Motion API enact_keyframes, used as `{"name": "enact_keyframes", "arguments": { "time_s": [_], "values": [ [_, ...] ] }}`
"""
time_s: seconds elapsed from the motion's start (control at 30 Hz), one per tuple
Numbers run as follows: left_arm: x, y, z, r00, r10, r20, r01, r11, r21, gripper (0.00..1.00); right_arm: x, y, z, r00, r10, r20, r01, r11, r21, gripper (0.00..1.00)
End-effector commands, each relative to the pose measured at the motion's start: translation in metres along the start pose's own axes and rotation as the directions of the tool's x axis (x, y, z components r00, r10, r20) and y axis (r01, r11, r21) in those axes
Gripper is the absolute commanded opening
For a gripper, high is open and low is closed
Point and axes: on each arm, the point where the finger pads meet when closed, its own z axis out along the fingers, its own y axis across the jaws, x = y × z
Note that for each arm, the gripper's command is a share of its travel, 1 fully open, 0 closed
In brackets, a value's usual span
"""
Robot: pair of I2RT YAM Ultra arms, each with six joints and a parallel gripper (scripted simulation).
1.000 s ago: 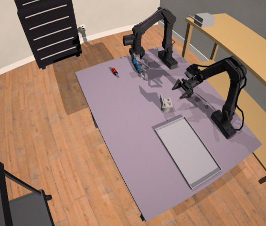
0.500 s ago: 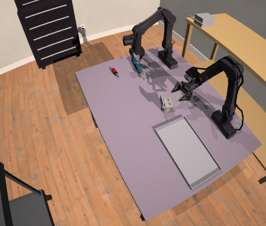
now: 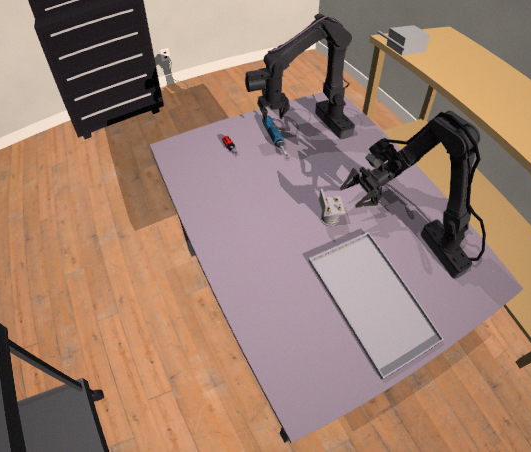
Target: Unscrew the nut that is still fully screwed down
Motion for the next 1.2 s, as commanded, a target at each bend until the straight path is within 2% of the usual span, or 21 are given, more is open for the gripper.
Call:
{"name": "enact_keyframes", "arguments": {
  "time_s": [0.0, 0.13, 0.23, 0.63, 0.8, 0.83, 1.17],
  "values": [
    [0.012, 0.003, 0.001, 1.000, -0.001, 0.013, 0.001, 1.000, 0.003, 0.86, -0.002, 0.002, -0.002, 1.000, 0.000, 0.008, 0.000, 1.000, -0.008, 0.65],
    [0.017, 0.003, 0.002, 1.000, -0.002, 0.013, 0.002, 1.000, 0.003, 0.86, -0.002, 0.002, -0.002, 1.000, 0.000, 0.008, 0.000, 1.000, -0.008, 0.65],
    [0.009, 0.001, 0.000, 0.999, -0.028, 0.016, 0.028, 1.000, 0.011, 0.86, -0.002, 0.002, -0.002, 1.000, 0.000, 0.008, 0.000, 1.000, -0.008, 0.65],
    [0.045, 0.003, 0.010, 1.000, -0.001, 0.012, 0.000, 1.000, 0.003, 0.86, -0.002, 0.002, -0.002, 1.000, 0.000, 0.008, 0.000, 1.000, -0.008, 0.65],
    [0.038, -0.004, 0.010, 1.000, -0.030, 0.008, 0.030, 1.000, 0.008, 0.86, -0.002, 0.002, -0.002, 1.000, 0.000, 0.008, 0.000, 1.000, -0.008, 0.65],
    [0.046, 0.003, 0.010, 1.000, -0.001, 0.013, 0.001, 1.000, 0.003, 0.86, -0.002, 0.002, -0.002, 1.000, 0.000, 0.008, 0.000, 1.000, -0.008, 0.65],
    [0.052, -0.001, 0.012, 1.000, -0.010, 0.014, 0.010, 1.000, 0.006, 0.86, -0.002, 0.002, -0.002, 1.000, 0.000, 0.008, 0.000, 1.000, -0.008, 0.65]
  ]
}}
